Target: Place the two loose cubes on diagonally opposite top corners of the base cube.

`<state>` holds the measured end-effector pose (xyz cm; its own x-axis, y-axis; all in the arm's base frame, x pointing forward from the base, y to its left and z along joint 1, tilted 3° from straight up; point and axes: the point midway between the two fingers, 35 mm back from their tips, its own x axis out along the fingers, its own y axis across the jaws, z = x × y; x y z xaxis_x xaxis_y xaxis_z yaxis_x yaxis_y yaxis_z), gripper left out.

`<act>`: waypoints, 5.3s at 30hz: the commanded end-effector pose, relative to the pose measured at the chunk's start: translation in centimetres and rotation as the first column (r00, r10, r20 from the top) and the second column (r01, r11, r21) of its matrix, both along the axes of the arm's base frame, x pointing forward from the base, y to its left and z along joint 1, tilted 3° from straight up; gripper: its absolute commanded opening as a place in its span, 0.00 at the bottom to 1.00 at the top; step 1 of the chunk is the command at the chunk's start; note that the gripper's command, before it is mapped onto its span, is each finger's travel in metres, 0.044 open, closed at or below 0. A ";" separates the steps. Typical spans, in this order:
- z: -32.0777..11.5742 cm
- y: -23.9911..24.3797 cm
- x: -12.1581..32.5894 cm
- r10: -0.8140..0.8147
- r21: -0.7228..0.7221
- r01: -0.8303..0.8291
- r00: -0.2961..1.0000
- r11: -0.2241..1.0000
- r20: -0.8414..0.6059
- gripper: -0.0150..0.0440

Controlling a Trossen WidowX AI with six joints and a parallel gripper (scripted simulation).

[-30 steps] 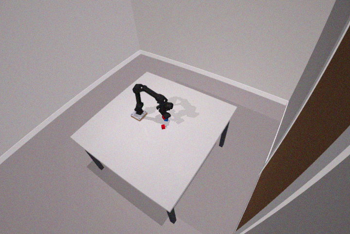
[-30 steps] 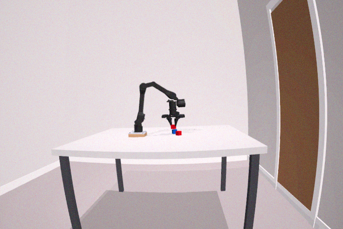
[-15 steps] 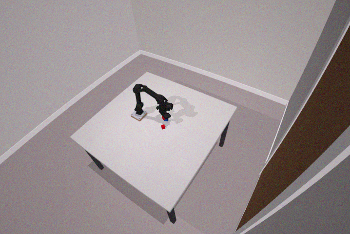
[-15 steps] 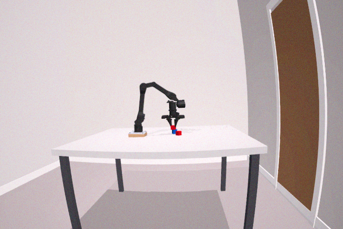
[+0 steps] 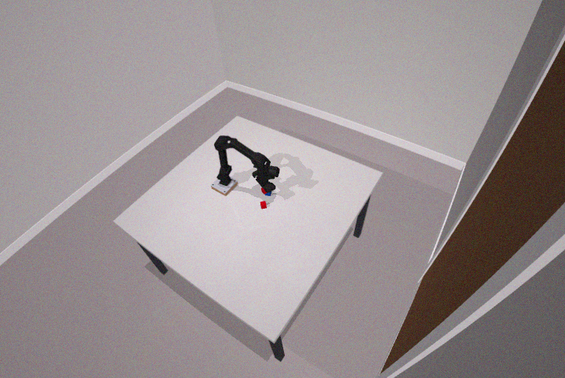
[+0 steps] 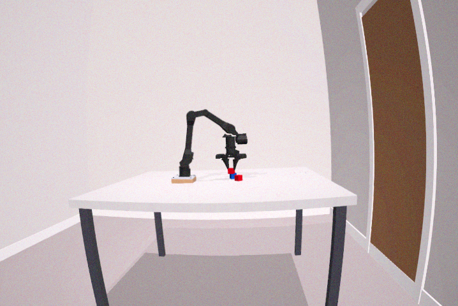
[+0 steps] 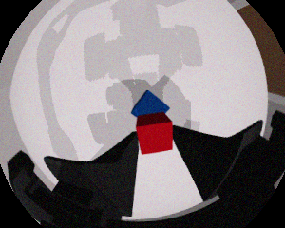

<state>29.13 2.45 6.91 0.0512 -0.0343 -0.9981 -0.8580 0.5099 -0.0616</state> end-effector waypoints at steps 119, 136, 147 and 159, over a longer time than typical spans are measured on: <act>-1.3 -9.1 3.6 -0.931 0.102 0.925 -0.365 -0.366 -0.028 0.43; 4.0 -8.9 3.5 -0.931 0.102 0.925 -0.365 -0.366 -0.028 0.43; 7.5 -8.6 2.8 -0.931 0.101 0.925 -0.365 -0.366 -0.028 0.43; 7.3 -6.0 2.9 -0.999 0.091 0.995 -0.050 -0.051 -0.014 0.43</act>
<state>32.08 -4.25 14.45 0.0567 -0.0438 -0.9974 0.6206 0.7842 0.0009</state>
